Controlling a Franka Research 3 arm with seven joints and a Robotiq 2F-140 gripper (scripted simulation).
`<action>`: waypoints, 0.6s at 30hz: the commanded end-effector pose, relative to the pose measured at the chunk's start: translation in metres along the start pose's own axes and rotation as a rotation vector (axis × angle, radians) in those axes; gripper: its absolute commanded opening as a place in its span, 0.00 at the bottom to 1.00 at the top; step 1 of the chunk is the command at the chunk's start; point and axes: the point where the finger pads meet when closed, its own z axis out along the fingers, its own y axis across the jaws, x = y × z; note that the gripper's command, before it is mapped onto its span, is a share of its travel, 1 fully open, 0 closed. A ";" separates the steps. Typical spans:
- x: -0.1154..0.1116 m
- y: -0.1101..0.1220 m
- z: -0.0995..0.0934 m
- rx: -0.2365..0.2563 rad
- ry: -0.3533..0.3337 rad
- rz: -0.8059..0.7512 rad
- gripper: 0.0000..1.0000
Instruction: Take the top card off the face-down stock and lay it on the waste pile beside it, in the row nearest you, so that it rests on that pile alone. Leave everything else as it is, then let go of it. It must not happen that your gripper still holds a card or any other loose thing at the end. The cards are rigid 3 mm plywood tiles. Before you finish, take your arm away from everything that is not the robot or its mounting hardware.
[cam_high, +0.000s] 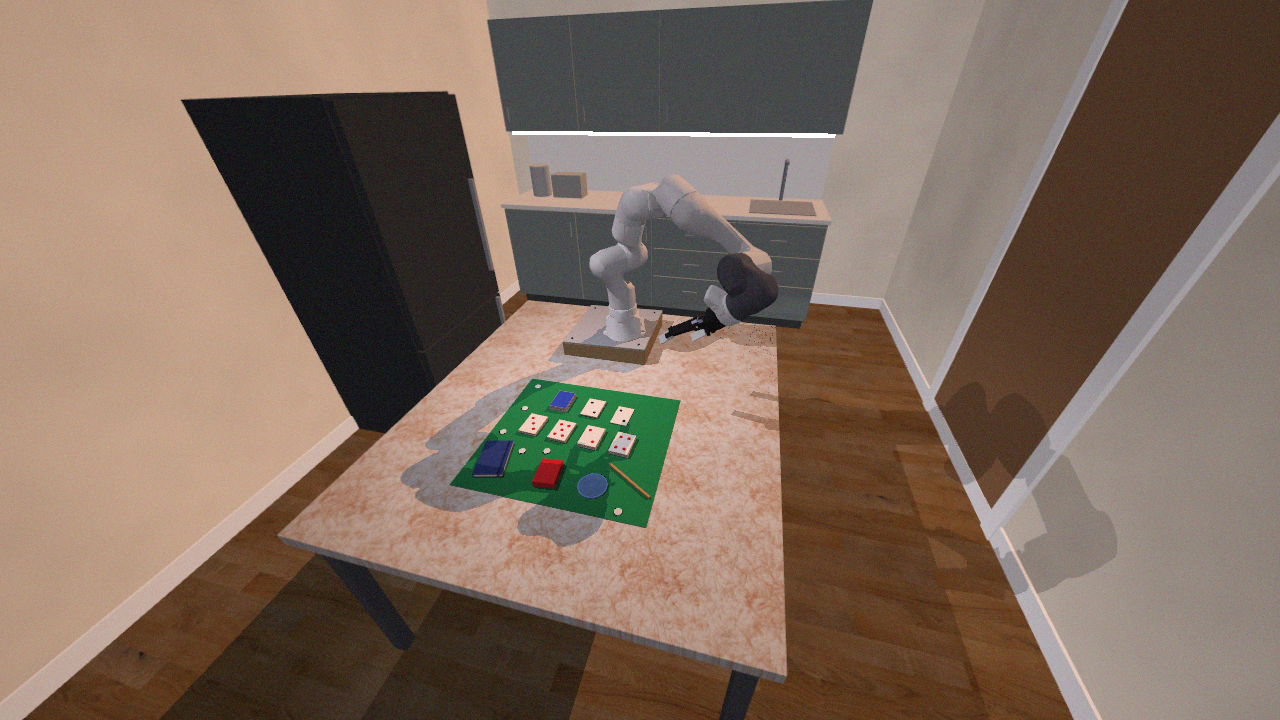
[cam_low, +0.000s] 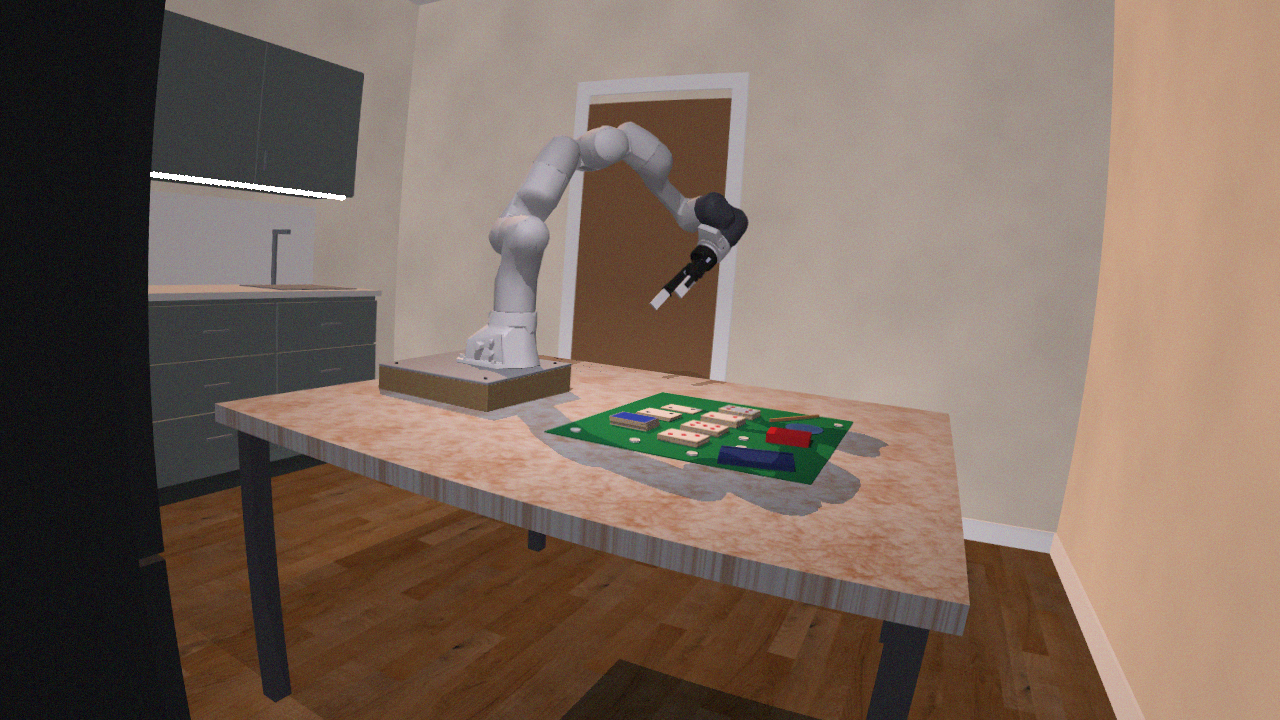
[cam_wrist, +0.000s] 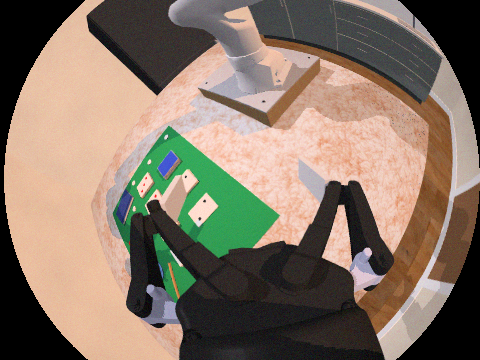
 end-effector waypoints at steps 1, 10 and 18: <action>0.000 0.000 0.000 0.000 0.000 0.000 1.00; -0.037 -0.064 0.048 -0.146 -0.090 0.078 1.00; -0.034 -0.158 0.160 -0.432 -0.309 0.353 1.00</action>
